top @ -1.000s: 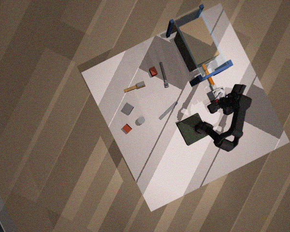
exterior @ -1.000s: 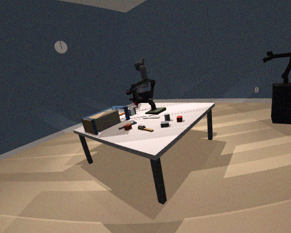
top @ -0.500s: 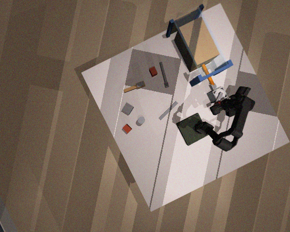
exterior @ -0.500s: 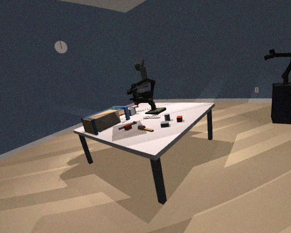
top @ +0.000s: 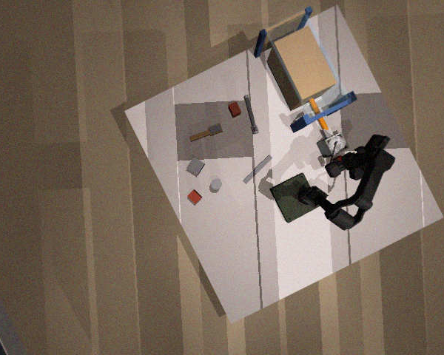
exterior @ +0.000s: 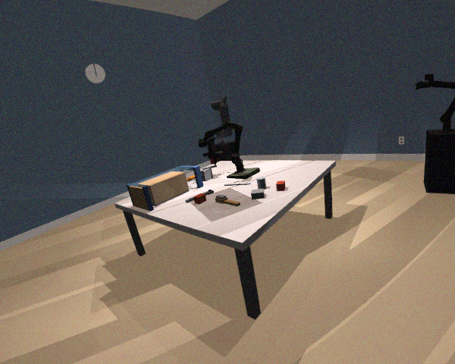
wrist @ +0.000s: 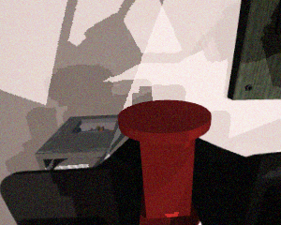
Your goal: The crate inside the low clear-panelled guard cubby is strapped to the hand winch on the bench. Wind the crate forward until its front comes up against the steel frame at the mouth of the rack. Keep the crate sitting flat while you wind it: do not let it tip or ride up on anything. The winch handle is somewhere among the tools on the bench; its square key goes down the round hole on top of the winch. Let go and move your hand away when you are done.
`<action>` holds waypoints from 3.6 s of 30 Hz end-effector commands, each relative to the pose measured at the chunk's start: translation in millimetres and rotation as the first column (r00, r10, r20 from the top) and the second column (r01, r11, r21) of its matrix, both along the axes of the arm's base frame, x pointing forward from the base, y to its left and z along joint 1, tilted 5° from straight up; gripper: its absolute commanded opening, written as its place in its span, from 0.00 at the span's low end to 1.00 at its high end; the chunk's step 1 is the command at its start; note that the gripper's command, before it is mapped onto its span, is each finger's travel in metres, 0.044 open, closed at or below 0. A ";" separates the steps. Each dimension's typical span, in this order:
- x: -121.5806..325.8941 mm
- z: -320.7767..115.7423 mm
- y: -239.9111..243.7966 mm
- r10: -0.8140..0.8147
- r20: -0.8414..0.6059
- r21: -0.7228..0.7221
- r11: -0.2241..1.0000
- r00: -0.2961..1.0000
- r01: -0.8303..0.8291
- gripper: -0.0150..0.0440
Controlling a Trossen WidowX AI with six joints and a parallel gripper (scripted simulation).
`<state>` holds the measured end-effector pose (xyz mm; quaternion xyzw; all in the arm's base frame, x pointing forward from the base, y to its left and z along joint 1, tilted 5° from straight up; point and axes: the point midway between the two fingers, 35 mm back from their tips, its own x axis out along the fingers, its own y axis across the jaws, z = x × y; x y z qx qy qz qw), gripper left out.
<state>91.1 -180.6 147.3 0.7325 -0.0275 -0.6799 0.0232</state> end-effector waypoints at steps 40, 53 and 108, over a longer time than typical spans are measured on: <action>-27.1 3.2 -56.1 -0.014 -0.028 -0.021 1.000 0.999 0.014 0.25; -28.0 4.8 -72.7 -0.014 -0.028 -0.022 1.000 0.999 0.014 0.25; 6.8 14.6 -144.6 -0.014 -0.025 -0.028 1.000 1.000 0.014 0.25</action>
